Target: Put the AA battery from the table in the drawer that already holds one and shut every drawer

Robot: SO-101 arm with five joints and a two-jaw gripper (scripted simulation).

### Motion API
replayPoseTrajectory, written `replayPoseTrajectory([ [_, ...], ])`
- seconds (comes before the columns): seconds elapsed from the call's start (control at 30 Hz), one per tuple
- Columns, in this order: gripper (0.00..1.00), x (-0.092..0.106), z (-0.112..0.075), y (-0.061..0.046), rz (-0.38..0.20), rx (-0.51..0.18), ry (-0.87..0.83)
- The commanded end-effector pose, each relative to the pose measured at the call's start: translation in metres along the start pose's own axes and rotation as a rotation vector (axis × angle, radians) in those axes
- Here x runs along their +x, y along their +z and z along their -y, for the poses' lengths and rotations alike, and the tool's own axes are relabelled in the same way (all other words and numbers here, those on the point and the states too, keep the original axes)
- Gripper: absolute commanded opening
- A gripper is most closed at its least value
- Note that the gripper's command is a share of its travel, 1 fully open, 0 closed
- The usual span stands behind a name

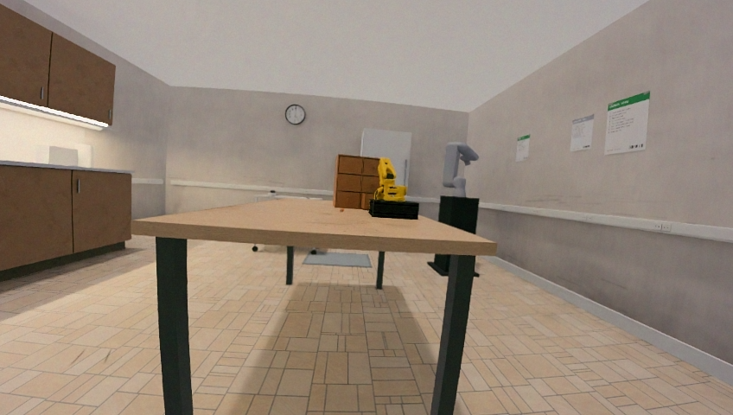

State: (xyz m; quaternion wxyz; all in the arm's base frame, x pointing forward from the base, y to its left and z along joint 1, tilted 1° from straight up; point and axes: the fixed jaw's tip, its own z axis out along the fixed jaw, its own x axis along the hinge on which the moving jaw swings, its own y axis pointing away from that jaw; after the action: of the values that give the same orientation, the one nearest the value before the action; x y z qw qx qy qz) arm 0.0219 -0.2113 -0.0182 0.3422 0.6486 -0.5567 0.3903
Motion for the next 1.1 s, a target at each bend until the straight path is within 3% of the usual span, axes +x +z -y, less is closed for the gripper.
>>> replayPoseTrajectory([
  [0.0,0.00,-0.0002,0.0019,-0.0020,-0.003,0.008,0.006],
  [0.57,0.00,-0.0005,0.0020,-0.0026,-0.002,0.008,0.006],
  [1.07,0.12,-0.0005,0.0020,-0.0026,-0.002,0.008,0.006],
])
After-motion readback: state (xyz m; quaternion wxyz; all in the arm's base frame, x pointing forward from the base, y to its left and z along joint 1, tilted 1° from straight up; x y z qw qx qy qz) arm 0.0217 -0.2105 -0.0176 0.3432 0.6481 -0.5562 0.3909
